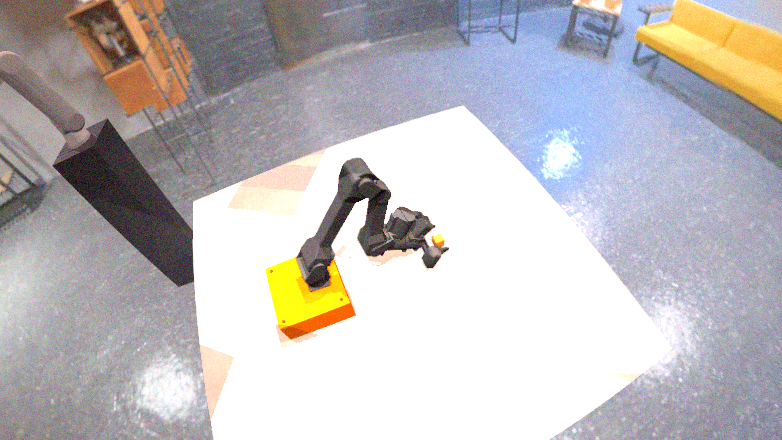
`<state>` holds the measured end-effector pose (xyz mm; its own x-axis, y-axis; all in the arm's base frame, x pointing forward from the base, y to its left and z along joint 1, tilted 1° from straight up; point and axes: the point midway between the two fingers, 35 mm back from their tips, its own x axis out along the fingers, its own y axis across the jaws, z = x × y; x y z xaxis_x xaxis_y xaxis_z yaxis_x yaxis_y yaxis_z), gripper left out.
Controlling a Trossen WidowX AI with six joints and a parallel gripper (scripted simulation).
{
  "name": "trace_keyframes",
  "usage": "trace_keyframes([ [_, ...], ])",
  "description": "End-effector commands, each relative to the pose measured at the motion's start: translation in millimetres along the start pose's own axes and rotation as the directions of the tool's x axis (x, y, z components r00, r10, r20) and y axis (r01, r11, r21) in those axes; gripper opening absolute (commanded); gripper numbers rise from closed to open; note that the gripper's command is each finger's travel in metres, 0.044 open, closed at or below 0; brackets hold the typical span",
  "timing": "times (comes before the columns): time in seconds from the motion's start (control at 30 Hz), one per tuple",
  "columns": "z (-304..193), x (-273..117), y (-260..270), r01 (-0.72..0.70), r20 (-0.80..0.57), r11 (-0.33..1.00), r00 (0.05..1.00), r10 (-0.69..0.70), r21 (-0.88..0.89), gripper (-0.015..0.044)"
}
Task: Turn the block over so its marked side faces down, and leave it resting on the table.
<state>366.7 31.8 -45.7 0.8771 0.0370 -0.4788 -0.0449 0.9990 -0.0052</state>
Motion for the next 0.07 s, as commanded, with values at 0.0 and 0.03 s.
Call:
trace_keyframes([
  [0.0, 0.3, -0.1, -0.7, 0.005, 0.002, 1.0, 1.0, -0.005, -0.006, 0.044],
  [0.03, 0.3, -0.1, -0.7, 0.005, 0.002, 1.0, 1.0, -0.005, -0.006, 0.044],
])
